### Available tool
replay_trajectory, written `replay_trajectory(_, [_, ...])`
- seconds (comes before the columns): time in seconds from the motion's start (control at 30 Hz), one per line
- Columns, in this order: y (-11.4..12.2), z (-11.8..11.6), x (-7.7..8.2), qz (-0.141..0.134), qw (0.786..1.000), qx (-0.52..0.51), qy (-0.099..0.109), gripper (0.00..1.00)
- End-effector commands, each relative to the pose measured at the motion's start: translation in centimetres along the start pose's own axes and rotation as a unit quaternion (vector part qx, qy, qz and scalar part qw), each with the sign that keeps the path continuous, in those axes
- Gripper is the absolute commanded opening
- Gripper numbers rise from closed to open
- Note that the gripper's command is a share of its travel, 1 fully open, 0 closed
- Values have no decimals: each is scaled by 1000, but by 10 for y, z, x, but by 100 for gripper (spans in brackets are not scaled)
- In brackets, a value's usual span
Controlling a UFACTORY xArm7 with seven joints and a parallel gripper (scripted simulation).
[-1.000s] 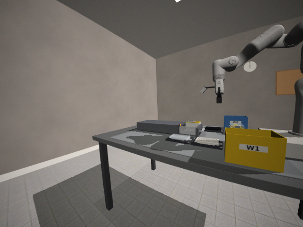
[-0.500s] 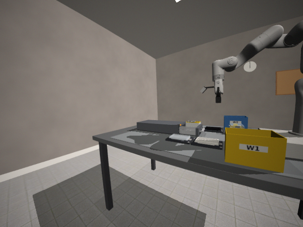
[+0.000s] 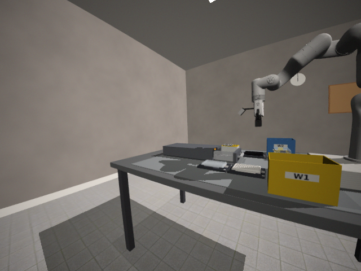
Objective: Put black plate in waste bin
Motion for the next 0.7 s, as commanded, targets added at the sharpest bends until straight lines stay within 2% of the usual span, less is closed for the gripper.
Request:
replay_trajectory(0.0, [-10,18,-9,1,1000,0,-1,100])
replay_trajectory(0.67, [-44,91,-49,1,1000,0,-1,100])
Point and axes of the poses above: the point where the finger pads meet when closed, its own x axis back along the fingers, its own z axis across the jaws, y = z × x, the point moved 7 cm from there along x, back along the fingers, and after that the axes turned 9 degrees about -x, right-handed, at the moved point
